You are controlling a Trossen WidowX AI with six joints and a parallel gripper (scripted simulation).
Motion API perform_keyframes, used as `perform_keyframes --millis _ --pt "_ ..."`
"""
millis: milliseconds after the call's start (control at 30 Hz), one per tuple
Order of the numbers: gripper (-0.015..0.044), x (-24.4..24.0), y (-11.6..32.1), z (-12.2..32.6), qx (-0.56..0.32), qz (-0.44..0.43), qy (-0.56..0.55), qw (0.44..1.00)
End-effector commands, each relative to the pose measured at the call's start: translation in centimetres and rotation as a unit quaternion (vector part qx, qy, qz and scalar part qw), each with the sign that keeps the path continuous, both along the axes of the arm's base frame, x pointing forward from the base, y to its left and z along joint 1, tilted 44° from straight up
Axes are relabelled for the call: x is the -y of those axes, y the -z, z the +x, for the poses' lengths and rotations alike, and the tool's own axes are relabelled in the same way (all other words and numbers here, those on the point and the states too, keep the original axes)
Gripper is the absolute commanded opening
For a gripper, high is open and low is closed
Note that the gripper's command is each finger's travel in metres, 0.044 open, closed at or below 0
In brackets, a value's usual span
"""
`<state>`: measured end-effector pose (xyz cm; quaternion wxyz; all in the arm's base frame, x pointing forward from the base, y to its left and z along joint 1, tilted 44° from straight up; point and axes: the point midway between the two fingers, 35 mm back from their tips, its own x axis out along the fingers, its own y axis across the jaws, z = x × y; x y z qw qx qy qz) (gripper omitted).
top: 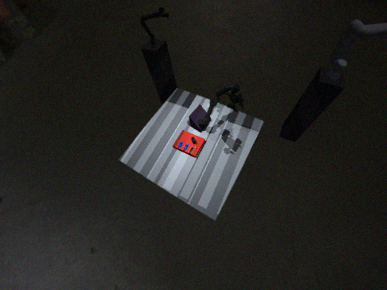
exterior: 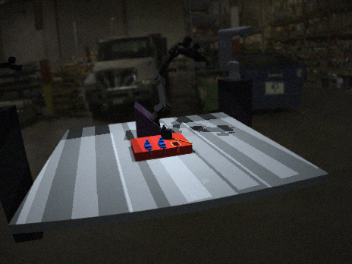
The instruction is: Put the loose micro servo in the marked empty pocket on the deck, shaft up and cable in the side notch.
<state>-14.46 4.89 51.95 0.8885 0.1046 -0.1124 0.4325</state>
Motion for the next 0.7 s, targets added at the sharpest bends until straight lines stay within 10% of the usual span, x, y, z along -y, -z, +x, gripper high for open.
perform_keyframes --millis 0,667 --pt "0.0426 -0.1 0.0 0.2 -0.001 -0.002 0.002 1.0" --pt "0.044 -2.5 0.5 10.9 -0.071 -0.084 0.09 0.99"
